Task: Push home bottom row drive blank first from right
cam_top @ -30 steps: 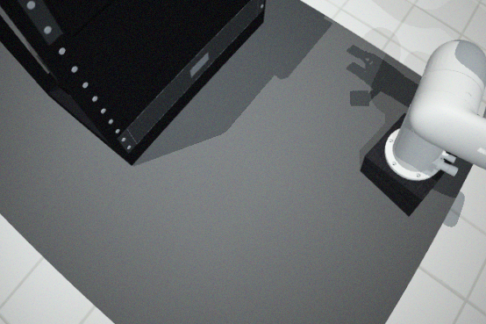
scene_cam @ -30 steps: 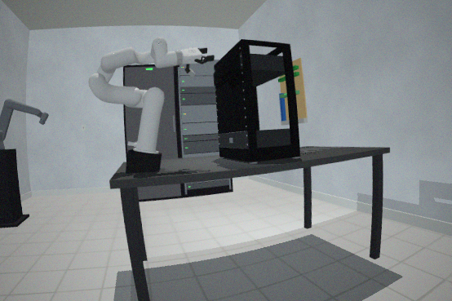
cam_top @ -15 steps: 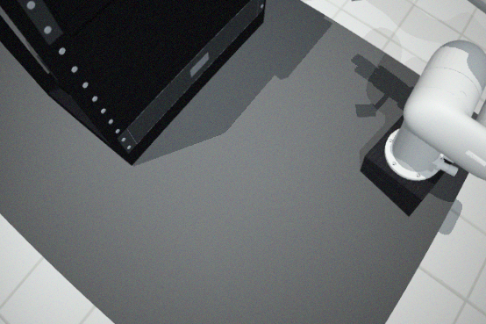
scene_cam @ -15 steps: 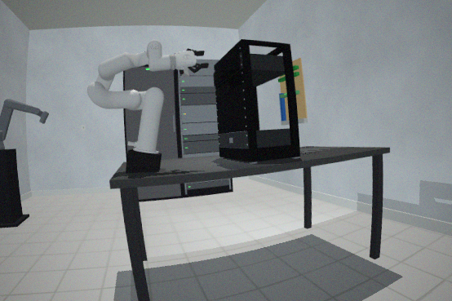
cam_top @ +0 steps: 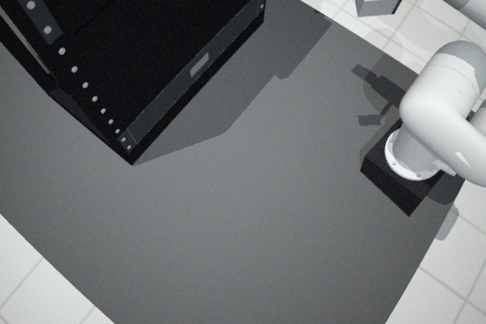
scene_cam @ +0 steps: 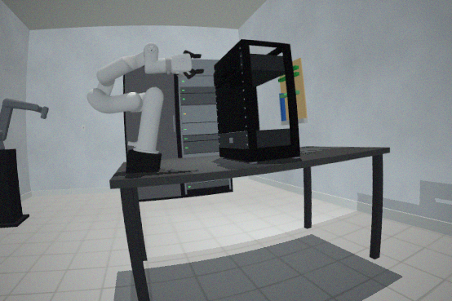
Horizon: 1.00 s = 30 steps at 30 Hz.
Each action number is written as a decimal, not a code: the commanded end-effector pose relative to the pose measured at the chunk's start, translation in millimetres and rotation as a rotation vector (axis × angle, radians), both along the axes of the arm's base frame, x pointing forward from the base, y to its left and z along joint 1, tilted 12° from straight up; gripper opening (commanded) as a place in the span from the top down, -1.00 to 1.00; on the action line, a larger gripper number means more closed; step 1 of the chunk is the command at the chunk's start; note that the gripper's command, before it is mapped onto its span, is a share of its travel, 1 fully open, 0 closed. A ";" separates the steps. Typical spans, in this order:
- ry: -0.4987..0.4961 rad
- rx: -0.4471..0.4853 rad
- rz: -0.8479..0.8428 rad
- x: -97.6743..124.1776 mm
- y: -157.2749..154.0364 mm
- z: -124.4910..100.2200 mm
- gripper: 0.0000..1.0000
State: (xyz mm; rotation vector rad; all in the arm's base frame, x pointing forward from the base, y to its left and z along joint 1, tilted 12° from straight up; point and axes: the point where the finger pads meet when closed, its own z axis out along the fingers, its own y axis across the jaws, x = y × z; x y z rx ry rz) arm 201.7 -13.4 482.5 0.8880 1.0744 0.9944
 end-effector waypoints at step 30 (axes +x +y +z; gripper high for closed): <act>0.016 0.234 0.070 -13.2 23.4 -22.0 -1.00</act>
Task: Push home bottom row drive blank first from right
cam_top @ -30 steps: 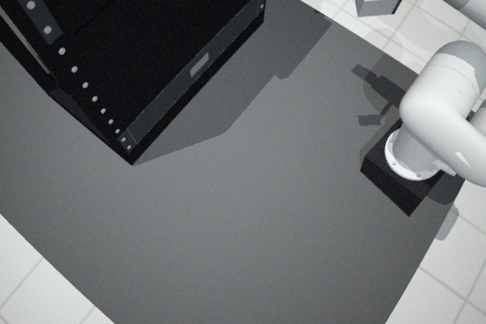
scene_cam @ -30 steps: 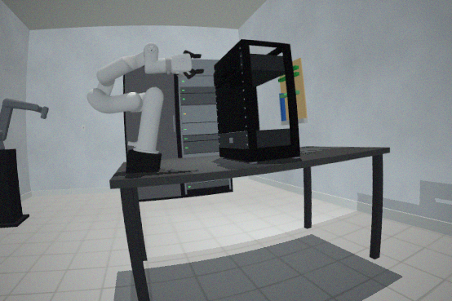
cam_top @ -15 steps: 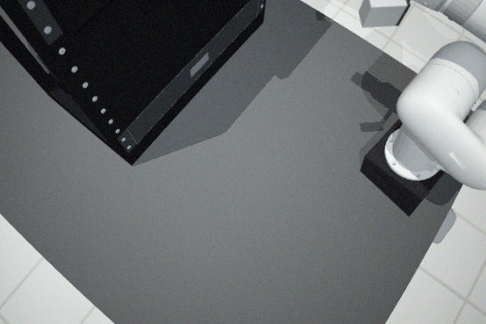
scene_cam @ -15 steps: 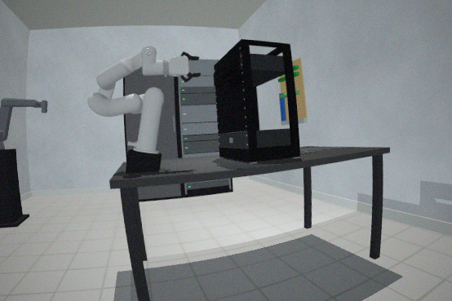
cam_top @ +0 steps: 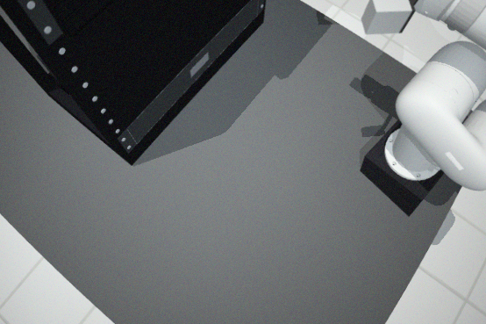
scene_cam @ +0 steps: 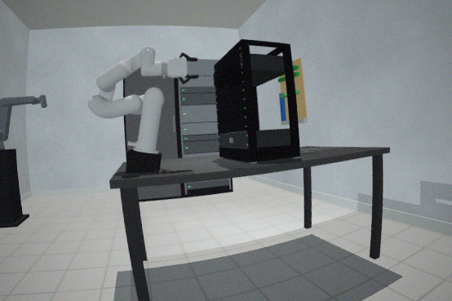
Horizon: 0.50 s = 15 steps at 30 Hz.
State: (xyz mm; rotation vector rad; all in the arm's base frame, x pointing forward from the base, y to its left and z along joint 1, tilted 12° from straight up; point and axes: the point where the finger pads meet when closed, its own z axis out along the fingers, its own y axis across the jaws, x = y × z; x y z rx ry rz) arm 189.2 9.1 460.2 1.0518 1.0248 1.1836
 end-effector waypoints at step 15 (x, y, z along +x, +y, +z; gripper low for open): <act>0.000 0.027 0.013 -2.0 4.2 -1.6 -1.00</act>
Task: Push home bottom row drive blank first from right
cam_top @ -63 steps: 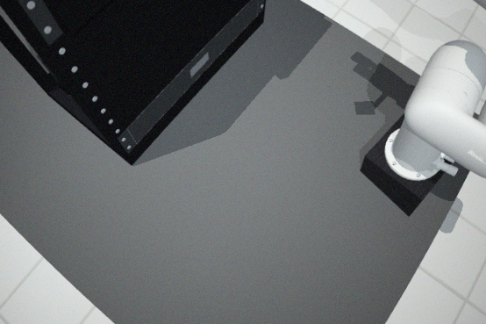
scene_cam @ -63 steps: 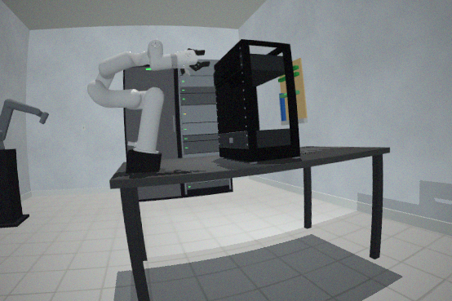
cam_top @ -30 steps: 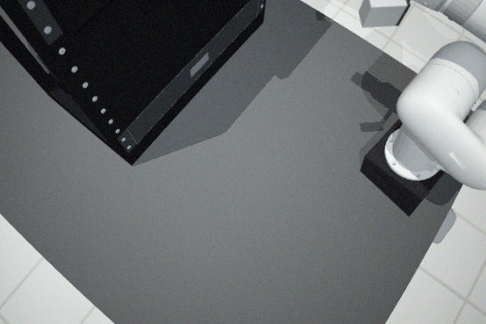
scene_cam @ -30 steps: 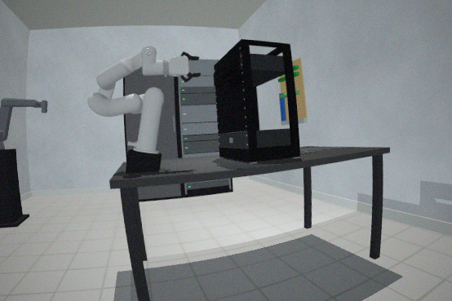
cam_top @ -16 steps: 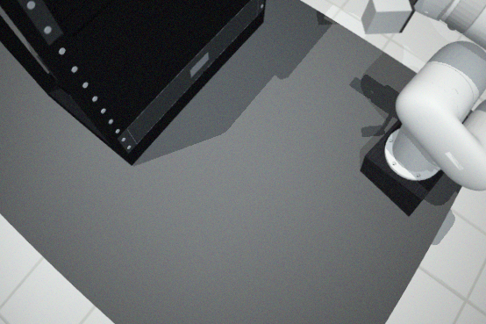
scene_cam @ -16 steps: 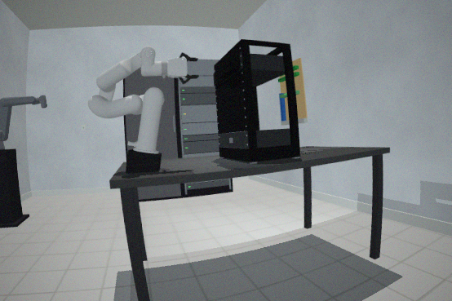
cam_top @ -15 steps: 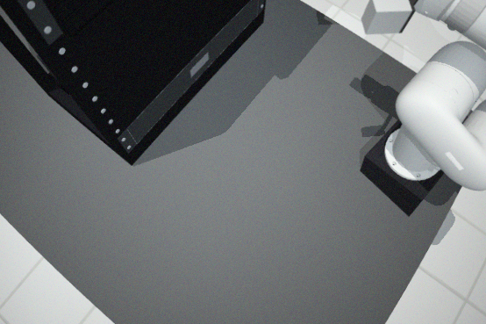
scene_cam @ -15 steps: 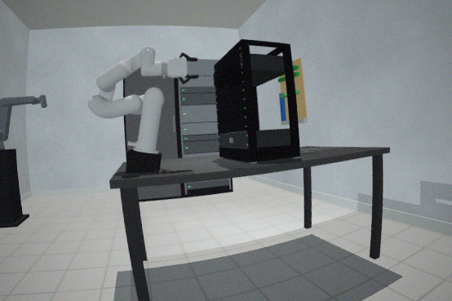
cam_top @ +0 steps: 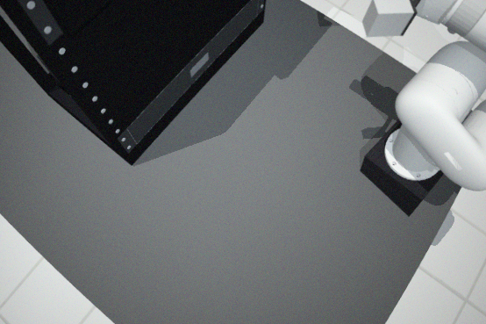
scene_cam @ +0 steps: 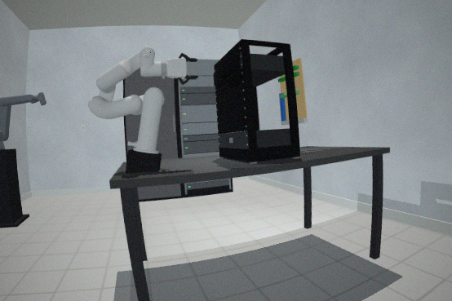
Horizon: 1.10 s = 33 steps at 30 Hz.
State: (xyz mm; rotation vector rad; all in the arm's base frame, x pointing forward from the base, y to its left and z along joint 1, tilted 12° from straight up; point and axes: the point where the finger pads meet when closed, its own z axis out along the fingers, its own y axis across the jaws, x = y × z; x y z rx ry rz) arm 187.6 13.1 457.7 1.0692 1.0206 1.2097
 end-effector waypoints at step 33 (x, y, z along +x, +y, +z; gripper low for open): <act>-0.001 0.002 0.000 28.4 -14.9 8.7 -1.00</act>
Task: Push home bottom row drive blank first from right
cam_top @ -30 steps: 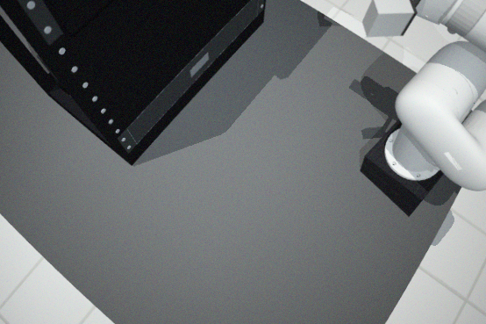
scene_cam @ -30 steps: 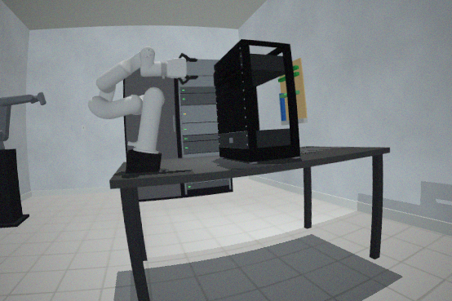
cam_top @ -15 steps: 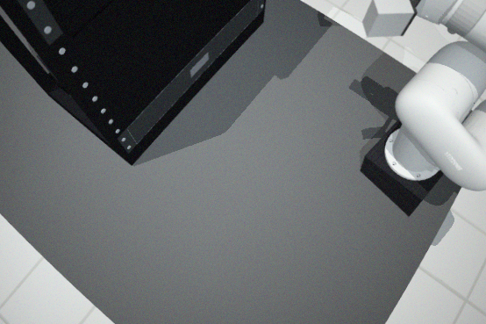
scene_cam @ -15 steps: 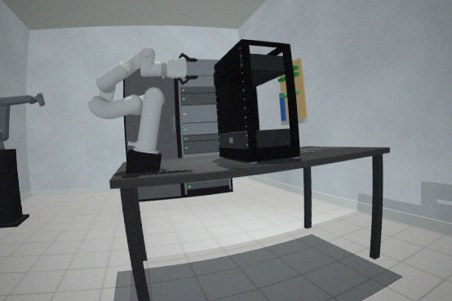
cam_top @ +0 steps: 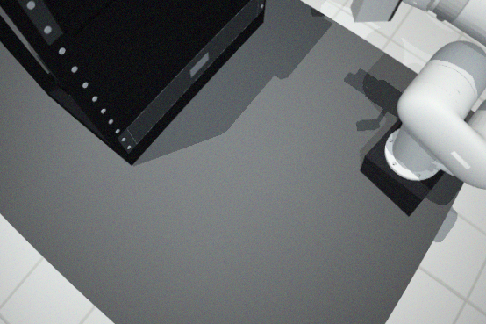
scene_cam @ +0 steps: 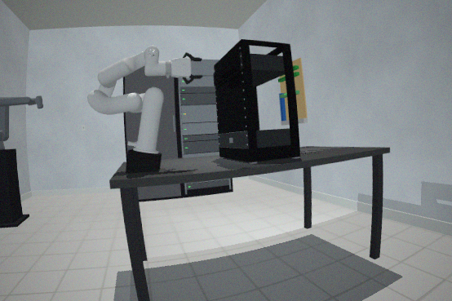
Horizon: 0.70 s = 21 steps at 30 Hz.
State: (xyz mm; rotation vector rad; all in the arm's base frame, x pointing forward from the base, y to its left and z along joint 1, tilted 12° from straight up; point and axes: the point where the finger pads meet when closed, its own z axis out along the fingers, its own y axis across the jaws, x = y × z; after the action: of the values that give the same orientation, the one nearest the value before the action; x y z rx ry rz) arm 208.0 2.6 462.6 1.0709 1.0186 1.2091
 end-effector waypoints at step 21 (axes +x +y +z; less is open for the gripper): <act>-0.001 0.001 0.002 76.6 -40.4 22.6 -1.00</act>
State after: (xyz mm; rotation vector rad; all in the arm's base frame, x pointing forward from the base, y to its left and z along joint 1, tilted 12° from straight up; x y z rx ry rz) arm 280.5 -35.1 482.5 1.0736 1.0166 1.2072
